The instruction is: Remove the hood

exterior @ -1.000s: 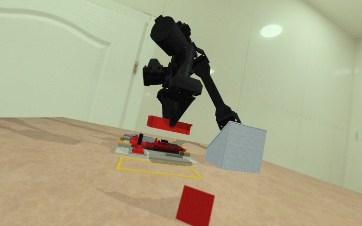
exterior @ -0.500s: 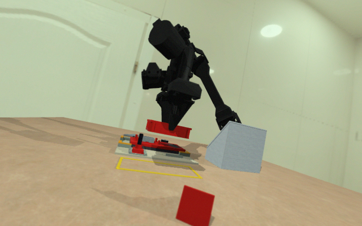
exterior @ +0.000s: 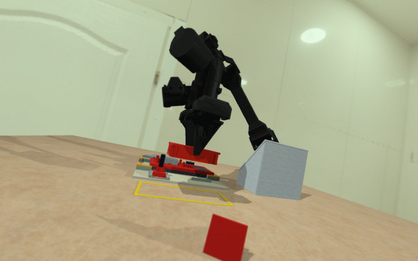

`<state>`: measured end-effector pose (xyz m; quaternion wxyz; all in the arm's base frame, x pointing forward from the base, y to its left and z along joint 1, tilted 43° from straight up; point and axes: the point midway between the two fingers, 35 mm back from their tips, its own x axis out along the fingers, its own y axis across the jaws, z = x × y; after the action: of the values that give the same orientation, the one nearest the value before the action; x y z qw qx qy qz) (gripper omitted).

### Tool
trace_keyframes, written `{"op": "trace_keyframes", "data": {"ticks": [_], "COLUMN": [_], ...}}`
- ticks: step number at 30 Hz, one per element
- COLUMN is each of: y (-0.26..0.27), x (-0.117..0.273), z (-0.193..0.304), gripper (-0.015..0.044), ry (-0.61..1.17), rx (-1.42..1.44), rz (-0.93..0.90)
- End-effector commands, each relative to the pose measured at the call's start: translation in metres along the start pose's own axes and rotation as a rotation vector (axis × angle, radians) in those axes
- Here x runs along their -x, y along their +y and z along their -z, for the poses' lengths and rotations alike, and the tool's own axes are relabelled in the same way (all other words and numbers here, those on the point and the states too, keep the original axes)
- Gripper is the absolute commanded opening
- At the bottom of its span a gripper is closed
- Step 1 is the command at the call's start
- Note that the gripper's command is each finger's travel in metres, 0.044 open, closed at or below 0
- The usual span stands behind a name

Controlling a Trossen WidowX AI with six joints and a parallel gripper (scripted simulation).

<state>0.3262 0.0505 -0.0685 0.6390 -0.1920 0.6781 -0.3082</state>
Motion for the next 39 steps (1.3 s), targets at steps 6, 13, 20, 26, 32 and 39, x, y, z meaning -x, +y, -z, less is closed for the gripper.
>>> {"op": "trace_keyframes", "data": {"ticks": [6,13,20,26,32,39], "y": [-0.001,-0.001,-0.001,-0.001,-0.001,-0.001], "x": [-0.008,-0.012,-0.016,-0.020,-0.024,-0.028], "z": [0.001,0.001,0.001,0.001,0.001,0.001], "gripper": [0.0000,0.0000,0.0000,0.0000,0.0000,0.0000], "ry": [0.001,0.000,0.000,0.000,0.000,0.000], "rx": [0.008,0.007,0.007,0.007,0.007,0.007], "rz": [0.008,0.008,0.008,0.008,0.009,0.009]}}
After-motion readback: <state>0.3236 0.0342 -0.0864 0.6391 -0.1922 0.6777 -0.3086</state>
